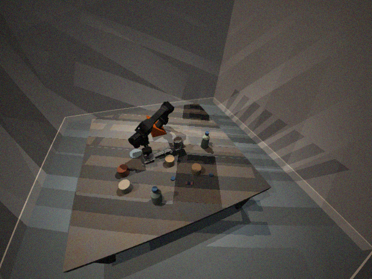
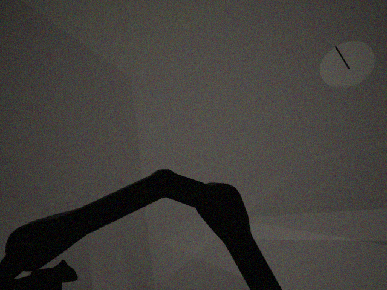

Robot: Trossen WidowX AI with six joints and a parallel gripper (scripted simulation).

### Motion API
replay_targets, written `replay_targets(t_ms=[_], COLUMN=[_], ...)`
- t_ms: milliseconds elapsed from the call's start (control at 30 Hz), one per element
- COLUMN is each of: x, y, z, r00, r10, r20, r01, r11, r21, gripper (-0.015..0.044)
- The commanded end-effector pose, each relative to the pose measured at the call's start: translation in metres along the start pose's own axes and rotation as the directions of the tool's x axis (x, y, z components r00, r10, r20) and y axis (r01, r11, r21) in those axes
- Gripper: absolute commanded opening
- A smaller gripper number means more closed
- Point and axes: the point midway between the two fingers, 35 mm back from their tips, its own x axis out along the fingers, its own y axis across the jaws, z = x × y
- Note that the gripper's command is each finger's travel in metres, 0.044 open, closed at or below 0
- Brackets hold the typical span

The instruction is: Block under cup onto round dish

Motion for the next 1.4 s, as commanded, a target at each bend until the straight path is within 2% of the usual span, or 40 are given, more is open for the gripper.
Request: replay_targets(t_ms=[0,1000,1100,1367], x=[0.008,0.054,0.054,0.054], y=[-0.001,-0.002,-0.002,-0.002], z=[-0.001,-0.002,-0.002,-0.002], r00=[1.000,1.000,1.000,1.000], r10=[-0.002,-0.001,-0.001,-0.001], r20=[-0.007,-0.009,-0.009,-0.009], r01=[0.002,0.001,0.001,0.001], r11=[1.000,1.000,1.000,1.000], r21=[0.007,0.007,0.007,0.007], gripper=[0.0440,0.0440,0.0361,0.0308])
